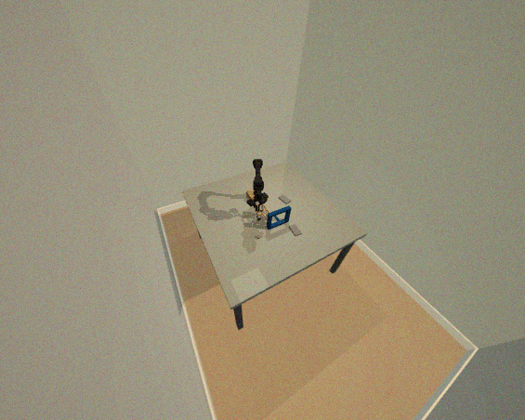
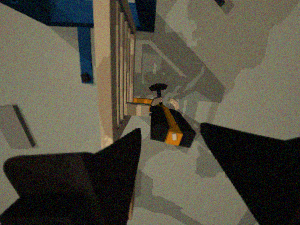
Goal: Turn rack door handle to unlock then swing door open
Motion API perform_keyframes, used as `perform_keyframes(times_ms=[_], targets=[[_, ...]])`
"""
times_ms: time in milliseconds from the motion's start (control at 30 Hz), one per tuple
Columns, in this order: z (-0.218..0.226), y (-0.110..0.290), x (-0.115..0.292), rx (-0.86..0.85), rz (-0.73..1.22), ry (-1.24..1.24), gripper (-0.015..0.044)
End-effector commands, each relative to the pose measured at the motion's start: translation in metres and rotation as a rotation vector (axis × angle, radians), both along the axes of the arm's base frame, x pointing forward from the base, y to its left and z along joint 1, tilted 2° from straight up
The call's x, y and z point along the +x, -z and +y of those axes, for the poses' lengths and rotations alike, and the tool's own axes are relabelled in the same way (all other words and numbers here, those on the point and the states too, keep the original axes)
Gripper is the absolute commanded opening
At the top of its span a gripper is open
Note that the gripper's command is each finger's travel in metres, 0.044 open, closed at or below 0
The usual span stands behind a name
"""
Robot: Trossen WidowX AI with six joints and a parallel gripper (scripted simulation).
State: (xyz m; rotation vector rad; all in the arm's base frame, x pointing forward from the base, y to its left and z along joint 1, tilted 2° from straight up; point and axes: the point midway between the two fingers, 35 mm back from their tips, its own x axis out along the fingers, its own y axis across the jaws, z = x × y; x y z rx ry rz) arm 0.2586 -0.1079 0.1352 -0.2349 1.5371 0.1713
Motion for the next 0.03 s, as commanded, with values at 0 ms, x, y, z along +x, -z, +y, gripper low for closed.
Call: perform_keyframes(times_ms=[0], targets=[[0.0,-0.0076,0.001,-0.001,-0.006,-0.002,0.0283]])
